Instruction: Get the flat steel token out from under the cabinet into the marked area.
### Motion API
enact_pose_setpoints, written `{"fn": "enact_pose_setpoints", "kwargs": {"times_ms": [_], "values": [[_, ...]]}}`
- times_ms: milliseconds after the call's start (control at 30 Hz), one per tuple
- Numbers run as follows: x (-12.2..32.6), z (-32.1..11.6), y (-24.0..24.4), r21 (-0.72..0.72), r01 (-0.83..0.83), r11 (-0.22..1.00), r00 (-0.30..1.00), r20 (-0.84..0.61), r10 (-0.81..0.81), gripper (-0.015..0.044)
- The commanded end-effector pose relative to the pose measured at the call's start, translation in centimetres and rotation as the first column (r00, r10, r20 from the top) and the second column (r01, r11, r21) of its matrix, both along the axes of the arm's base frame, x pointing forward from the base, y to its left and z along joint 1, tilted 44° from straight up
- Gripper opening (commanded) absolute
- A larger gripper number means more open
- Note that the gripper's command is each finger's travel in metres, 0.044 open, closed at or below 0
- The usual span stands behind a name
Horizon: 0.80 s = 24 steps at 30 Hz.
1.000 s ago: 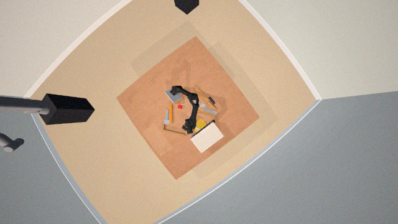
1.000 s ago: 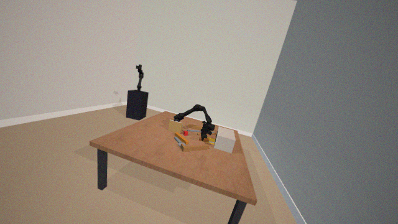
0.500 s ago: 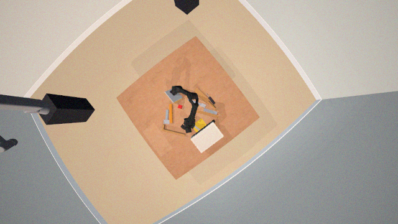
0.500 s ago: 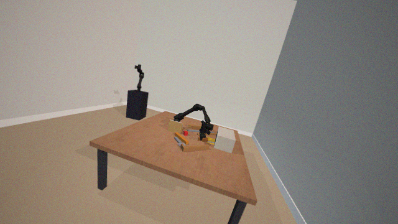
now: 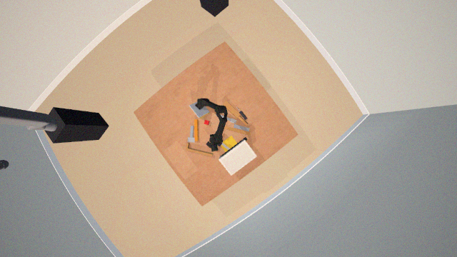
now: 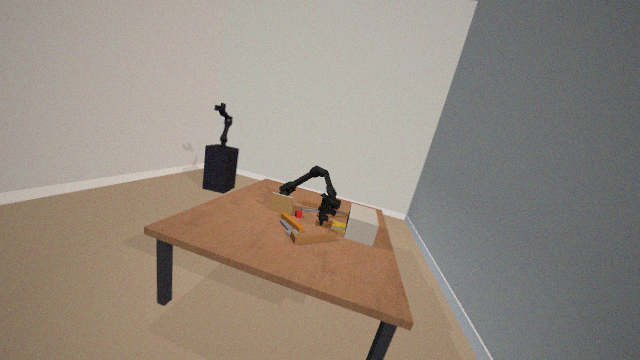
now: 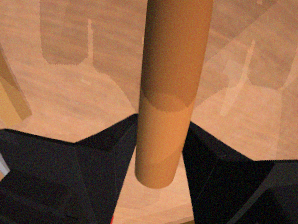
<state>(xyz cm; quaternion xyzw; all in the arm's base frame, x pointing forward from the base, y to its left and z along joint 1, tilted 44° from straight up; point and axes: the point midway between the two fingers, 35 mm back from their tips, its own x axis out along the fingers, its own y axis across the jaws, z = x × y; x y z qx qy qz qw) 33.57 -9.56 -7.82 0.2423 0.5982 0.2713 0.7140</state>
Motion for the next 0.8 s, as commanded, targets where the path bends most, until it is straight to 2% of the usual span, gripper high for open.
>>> {"fn": "enact_pose_setpoints", "kwargs": {"times_ms": [0,767], "values": [[-0.7,-0.2,0.0,0.003,-0.001,1.0,1.0,-0.002,0.001,0.0],[-3.4,-0.8,0.0,0.002,-0.001,1.0,1.0,-0.003,0.001,0.0]]}}
